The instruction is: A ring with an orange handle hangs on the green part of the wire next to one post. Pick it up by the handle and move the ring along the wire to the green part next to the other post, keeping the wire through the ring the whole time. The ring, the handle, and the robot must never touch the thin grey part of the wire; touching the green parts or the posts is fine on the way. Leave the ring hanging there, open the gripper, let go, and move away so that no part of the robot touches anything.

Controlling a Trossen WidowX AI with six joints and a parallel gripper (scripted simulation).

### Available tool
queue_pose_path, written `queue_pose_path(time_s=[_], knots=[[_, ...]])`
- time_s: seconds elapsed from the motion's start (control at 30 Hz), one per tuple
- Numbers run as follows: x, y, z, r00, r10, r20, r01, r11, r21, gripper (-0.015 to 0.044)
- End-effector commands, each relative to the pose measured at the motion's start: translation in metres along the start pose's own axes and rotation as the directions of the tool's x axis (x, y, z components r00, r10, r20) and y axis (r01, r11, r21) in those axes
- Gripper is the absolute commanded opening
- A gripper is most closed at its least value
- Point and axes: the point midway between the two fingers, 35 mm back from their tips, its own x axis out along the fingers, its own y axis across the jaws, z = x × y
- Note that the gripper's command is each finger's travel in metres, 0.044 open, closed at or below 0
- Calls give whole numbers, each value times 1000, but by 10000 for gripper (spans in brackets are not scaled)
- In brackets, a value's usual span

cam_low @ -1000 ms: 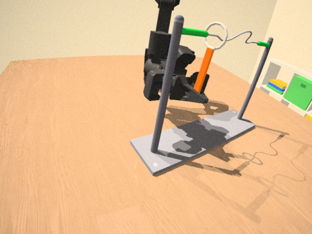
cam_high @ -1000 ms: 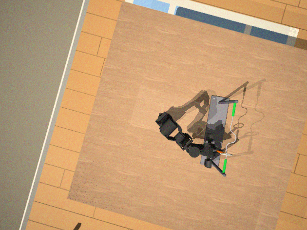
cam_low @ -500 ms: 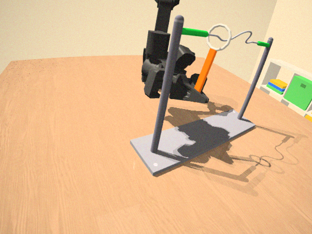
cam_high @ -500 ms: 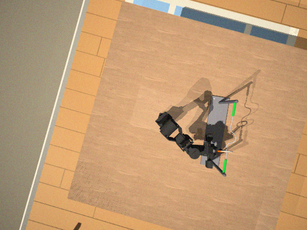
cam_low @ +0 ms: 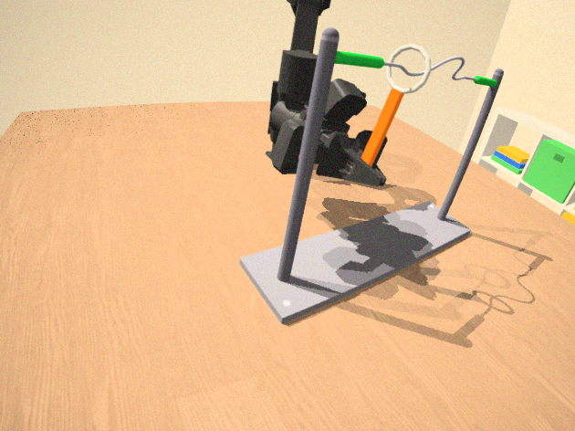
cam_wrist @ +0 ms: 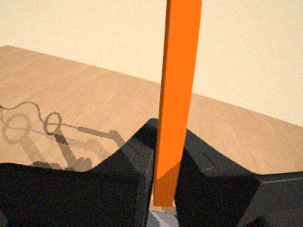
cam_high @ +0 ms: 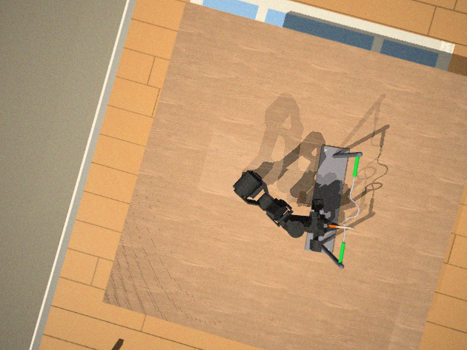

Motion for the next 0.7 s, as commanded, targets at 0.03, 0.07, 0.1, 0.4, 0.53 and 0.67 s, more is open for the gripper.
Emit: queue_pose_path(time_s=[0.03, 0.07, 0.1, 0.4, 0.53, 0.67], knots=[[-7, 9, -2, 998, -28, -57, 30, 999, 42, -150], [-8, 11, -1, 997, -33, -67, 36, 998, 52, -150], [-9, 13, -1, 996, -37, -76, 42, 997, 62, -150], [-17, 34, 3, 983, -79, -164, 107, 979, 171, -150], [-19, 46, 7, 972, -96, -213, 147, 960, 239, -150], [-20, 58, 11, 960, -105, -258, 185, 933, 309, -150]])
